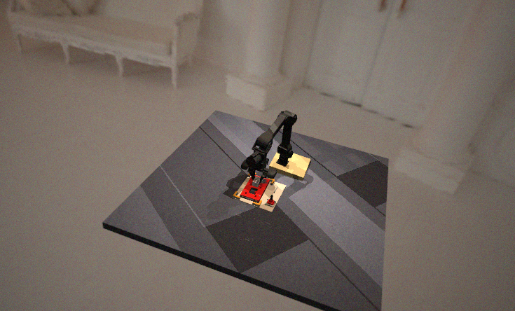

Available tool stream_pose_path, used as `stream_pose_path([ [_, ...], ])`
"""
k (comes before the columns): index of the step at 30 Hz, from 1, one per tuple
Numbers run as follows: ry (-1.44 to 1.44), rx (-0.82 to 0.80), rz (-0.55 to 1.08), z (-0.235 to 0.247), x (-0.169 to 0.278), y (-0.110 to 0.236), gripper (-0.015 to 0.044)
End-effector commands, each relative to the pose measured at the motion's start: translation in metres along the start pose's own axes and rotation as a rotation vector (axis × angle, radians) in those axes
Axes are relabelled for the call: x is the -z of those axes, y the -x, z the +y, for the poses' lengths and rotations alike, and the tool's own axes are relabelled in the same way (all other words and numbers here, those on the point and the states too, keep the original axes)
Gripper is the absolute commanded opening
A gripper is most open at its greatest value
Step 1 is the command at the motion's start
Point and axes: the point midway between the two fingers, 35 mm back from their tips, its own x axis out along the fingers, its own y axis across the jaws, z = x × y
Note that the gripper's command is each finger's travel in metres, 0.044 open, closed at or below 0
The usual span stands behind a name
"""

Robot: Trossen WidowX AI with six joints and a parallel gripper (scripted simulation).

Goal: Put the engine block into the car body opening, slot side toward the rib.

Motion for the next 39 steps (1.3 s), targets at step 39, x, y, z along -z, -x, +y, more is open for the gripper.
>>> stream_pose_path([
  [39, 0.017, 0.001, 0.002, 0.0074, 0.0141, -0.0213, 0.0158],
])
